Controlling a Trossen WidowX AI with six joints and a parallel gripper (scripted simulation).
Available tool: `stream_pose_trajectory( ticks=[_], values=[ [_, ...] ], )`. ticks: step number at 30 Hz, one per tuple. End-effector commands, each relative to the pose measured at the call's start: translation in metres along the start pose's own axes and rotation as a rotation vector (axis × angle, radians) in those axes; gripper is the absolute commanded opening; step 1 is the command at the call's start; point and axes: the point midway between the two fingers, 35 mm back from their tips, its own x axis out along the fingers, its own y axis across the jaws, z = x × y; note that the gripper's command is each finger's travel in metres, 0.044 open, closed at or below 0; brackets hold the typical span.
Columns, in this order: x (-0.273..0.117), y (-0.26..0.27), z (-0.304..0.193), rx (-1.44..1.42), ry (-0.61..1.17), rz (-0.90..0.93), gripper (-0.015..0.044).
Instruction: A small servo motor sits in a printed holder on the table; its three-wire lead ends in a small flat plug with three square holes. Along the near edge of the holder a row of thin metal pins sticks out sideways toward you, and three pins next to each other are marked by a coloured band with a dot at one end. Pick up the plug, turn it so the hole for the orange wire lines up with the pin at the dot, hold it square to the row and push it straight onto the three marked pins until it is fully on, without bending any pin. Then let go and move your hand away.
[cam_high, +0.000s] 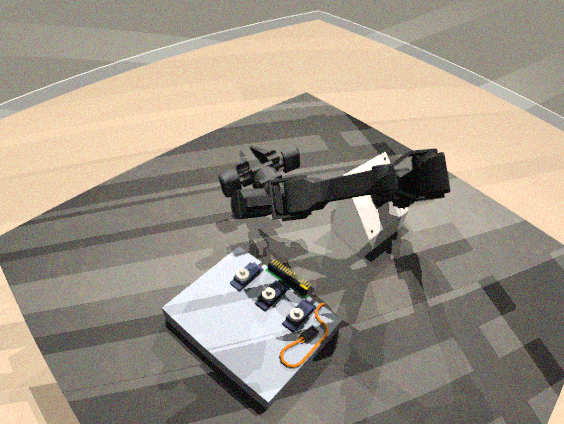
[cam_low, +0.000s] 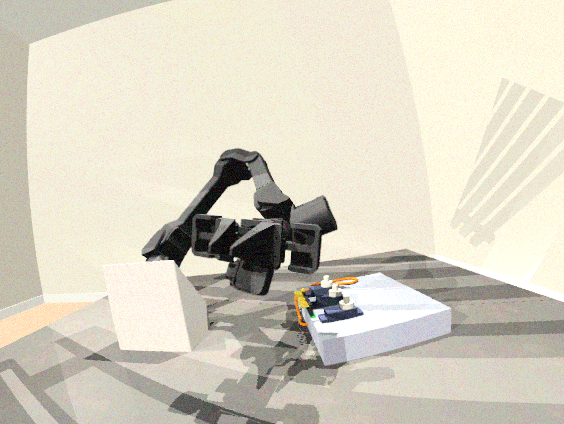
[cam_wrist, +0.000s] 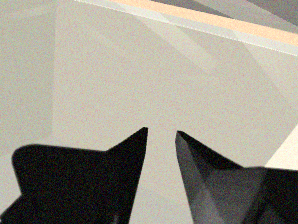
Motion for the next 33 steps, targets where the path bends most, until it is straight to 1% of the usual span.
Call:
stream_pose_trajectory(
  ticks=[1, 17, 33],
  values=[
    [-0.015, -0.009, -0.008, 0.127, -0.012, -0.069, 0.0115],
    [-0.075, -0.036, -0.038, 0.575, -0.110, -0.322, 0.0115],
    [-0.145, -0.050, -0.067, 0.983, -0.303, -0.575, 0.0115]
  ],
)
